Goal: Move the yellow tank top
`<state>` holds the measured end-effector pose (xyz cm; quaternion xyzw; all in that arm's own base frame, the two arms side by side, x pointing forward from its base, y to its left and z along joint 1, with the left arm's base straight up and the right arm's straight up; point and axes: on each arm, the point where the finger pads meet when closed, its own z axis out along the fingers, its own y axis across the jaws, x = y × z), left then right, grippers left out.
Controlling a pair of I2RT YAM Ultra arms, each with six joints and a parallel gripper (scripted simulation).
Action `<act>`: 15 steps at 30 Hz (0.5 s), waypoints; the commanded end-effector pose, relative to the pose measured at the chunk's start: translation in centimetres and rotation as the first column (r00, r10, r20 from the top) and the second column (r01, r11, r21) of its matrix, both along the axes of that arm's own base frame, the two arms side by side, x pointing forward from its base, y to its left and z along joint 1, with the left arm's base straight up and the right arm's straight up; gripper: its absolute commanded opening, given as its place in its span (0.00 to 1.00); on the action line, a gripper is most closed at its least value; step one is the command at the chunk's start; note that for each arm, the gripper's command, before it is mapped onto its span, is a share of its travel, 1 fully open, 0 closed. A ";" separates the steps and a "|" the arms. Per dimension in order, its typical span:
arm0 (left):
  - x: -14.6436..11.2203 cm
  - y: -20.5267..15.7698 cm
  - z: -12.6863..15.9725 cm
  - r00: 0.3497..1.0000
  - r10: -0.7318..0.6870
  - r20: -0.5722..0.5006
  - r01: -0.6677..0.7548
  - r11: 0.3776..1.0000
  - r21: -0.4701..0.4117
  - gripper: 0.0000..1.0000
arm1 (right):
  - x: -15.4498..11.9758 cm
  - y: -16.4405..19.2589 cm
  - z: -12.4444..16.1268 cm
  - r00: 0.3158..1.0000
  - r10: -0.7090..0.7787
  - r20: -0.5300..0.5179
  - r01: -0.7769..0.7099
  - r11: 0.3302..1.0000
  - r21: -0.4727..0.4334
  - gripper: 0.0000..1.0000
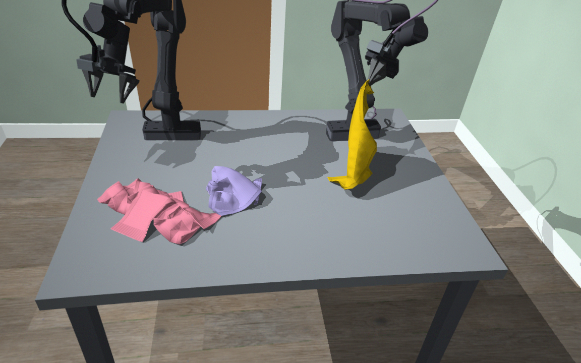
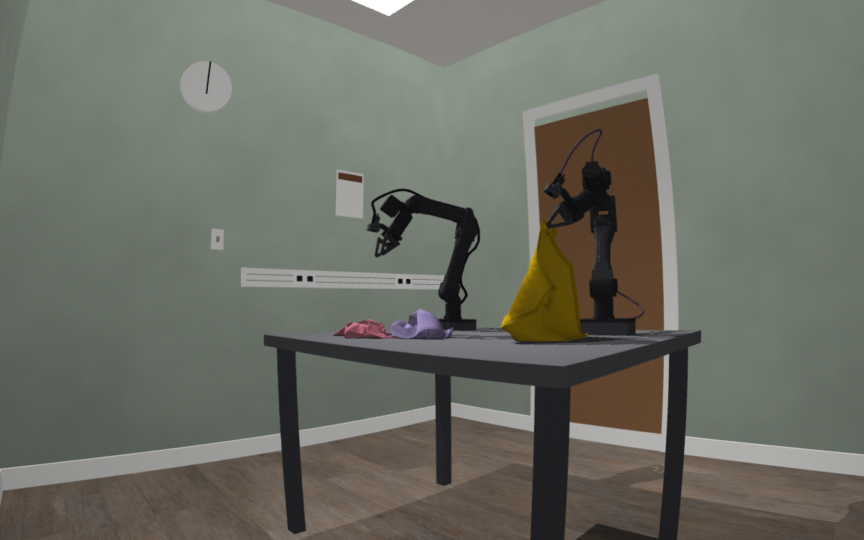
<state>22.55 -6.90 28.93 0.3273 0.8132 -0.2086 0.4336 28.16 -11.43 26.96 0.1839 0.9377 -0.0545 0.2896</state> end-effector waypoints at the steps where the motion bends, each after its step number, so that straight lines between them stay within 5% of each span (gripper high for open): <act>1: -1.2 -0.8 3.7 0.992 -0.036 0.117 0.040 0.999 -0.030 0.00 | -0.1 -0.2 1.4 0.999 -0.006 0.034 0.007 1.000 -0.019 0.92; 15: -0.4 0.1 4.5 0.992 -0.004 0.125 0.005 1.000 0.000 0.00 | -0.1 -0.2 1.4 0.999 -0.006 0.034 0.007 1.000 -0.019 0.92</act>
